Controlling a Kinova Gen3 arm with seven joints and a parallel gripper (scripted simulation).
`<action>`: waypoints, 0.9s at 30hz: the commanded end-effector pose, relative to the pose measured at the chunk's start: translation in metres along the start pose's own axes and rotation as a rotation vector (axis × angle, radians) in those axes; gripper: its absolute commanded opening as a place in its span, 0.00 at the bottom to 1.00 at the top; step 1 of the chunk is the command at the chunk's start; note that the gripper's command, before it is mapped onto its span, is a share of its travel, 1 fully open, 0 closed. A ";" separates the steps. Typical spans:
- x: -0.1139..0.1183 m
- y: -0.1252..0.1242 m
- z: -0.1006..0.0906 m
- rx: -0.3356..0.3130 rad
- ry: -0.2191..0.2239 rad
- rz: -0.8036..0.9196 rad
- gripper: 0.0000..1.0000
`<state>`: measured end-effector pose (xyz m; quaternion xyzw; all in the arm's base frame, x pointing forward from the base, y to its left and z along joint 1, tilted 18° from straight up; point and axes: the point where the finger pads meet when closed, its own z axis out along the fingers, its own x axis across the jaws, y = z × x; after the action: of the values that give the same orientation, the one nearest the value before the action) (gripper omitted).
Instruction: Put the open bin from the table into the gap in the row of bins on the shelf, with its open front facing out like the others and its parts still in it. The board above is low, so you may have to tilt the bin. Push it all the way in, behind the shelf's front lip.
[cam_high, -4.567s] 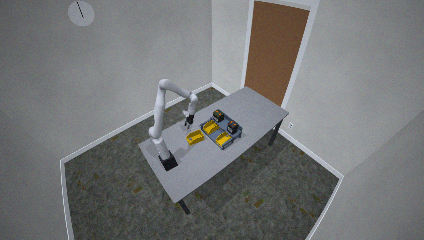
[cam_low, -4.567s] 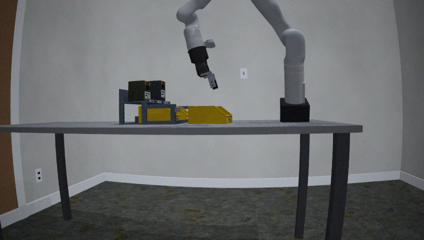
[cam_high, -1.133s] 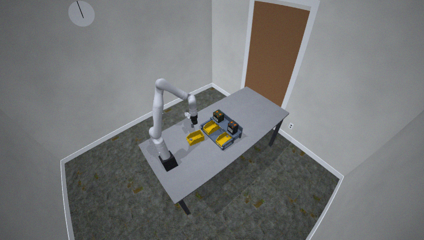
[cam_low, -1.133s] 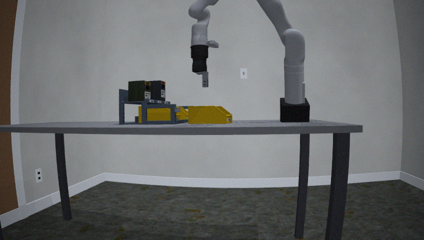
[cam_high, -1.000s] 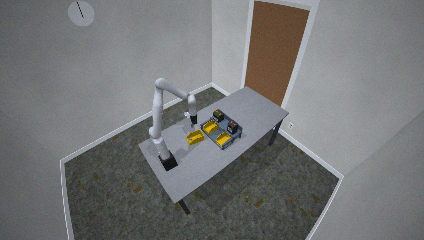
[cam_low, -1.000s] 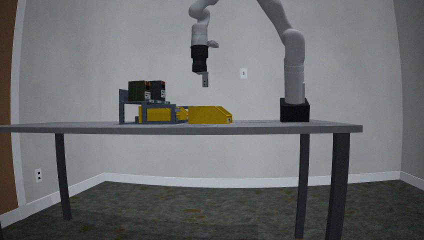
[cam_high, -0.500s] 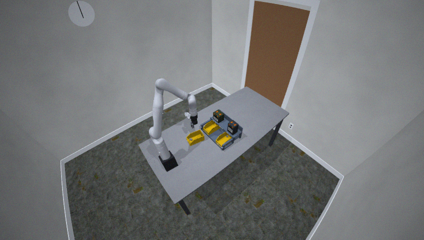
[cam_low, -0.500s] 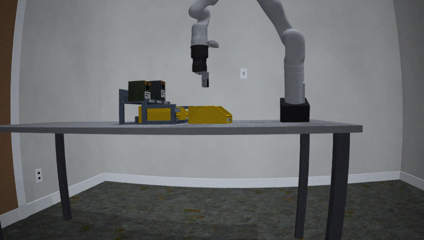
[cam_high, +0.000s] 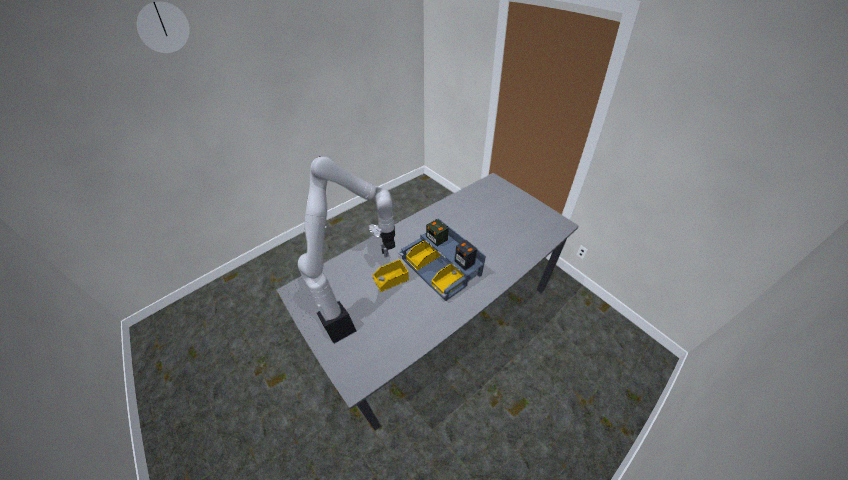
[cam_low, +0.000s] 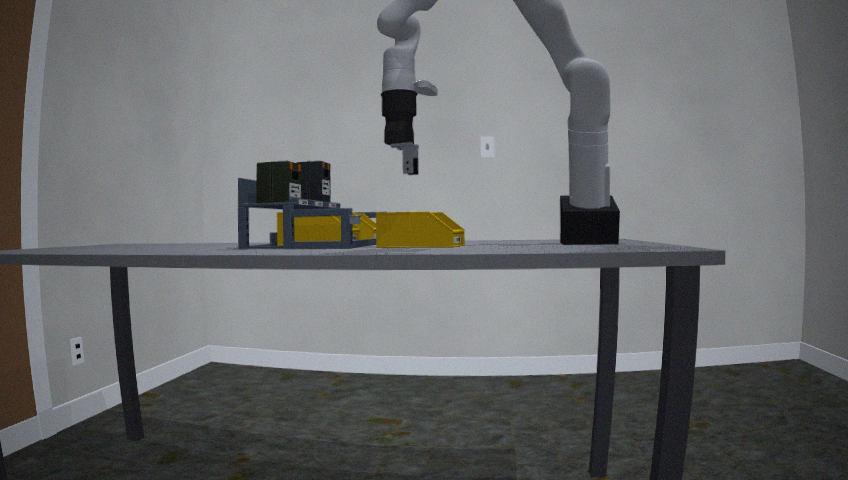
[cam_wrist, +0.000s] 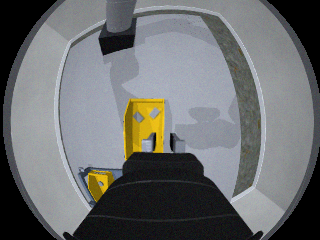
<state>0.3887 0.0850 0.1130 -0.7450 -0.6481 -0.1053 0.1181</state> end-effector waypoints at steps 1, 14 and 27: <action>0.000 0.001 -0.001 -0.002 0.000 0.000 0.55; 0.000 0.001 -0.001 -0.002 0.000 0.000 0.55; 0.000 0.001 0.003 -0.002 0.001 0.000 0.55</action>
<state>0.3893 0.0860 0.1107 -0.7449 -0.6481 -0.1062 0.1175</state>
